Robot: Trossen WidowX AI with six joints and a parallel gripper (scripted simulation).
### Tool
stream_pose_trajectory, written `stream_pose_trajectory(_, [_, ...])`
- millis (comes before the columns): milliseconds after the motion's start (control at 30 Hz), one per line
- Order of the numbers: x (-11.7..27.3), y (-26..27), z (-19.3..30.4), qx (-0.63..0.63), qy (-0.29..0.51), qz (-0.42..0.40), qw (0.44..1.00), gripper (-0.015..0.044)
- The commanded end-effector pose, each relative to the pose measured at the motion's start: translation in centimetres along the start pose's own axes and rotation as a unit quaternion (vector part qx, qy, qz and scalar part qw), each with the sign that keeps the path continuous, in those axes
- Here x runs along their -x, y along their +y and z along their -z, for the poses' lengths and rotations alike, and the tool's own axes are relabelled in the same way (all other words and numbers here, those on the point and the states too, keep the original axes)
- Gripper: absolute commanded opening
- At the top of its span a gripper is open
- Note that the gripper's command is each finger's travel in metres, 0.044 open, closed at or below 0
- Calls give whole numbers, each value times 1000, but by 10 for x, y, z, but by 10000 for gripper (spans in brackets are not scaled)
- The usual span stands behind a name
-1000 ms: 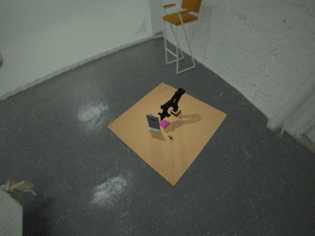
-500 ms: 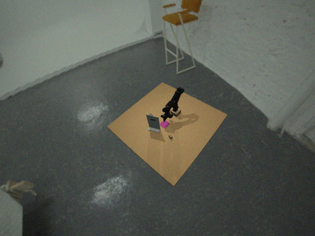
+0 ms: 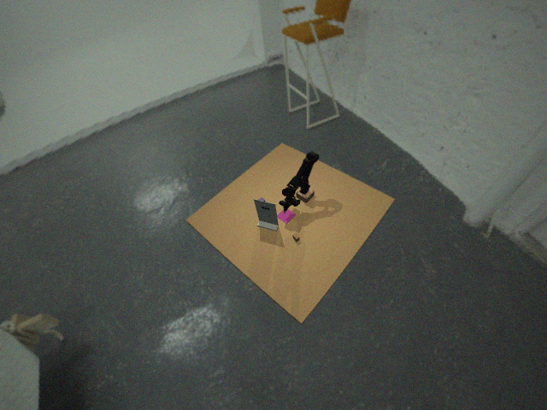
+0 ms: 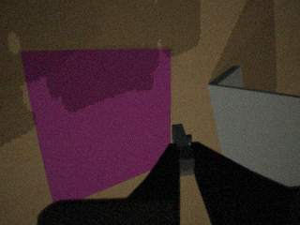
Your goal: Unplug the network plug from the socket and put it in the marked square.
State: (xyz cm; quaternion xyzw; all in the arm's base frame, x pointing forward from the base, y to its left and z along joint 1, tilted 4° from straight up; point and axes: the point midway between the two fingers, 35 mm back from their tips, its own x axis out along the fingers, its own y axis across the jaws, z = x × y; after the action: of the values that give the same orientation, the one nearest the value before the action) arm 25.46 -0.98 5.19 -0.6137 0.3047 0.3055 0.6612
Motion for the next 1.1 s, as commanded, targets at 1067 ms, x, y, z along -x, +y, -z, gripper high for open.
stream_pose_trajectory(1067, [-33, 26, 1, 0, 1, -6, 1000, 0])
